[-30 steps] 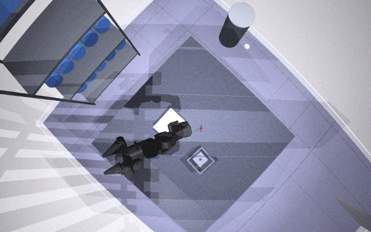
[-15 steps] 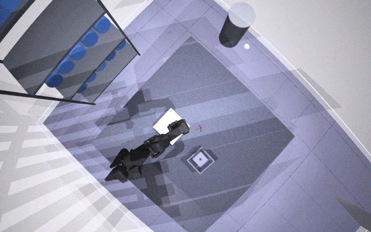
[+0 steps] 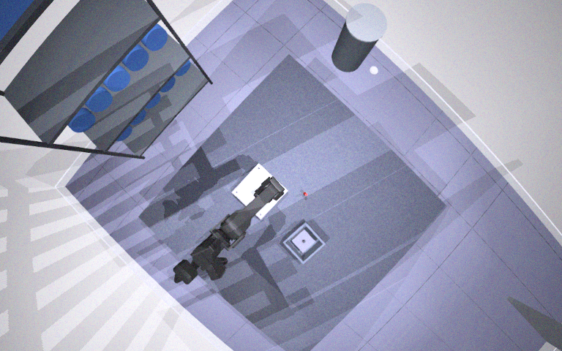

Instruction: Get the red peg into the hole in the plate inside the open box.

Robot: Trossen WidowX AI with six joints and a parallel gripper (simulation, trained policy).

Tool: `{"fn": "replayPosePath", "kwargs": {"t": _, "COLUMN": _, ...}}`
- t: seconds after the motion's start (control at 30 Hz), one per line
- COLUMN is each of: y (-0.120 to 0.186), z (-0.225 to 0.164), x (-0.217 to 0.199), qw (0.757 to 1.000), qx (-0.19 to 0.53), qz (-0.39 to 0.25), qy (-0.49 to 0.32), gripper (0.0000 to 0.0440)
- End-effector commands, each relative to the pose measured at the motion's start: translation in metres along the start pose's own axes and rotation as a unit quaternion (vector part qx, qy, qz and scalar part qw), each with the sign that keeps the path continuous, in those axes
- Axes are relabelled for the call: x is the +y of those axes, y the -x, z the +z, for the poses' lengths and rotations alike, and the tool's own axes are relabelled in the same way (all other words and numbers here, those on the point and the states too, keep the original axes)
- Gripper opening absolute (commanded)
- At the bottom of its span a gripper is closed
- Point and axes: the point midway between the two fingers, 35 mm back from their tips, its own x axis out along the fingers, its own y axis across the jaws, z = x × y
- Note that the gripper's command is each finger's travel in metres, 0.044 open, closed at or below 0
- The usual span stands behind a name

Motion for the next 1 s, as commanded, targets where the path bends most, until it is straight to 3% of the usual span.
{"fn": "replayPosePath", "kwargs": {"t": 0.0, "y": -0.009, "z": 0.019, "x": 0.022, "qw": 0.998, "qx": -0.027, "qz": 0.042, "qy": -0.048, "gripper": 0.044}}
{"fn": "replayPosePath", "kwargs": {"t": 0.47, "y": -0.012, "z": 0.095, "x": 0.102, "qw": 0.955, "qx": -0.091, "qz": 0.206, "qy": -0.195, "gripper": 0.044}}
{"fn": "replayPosePath", "kwargs": {"t": 0.97, "y": 0.038, "z": 0.174, "x": 0.195, "qw": 0.86, "qx": -0.073, "qz": 0.398, "qy": -0.31, "gripper": 0.044}}
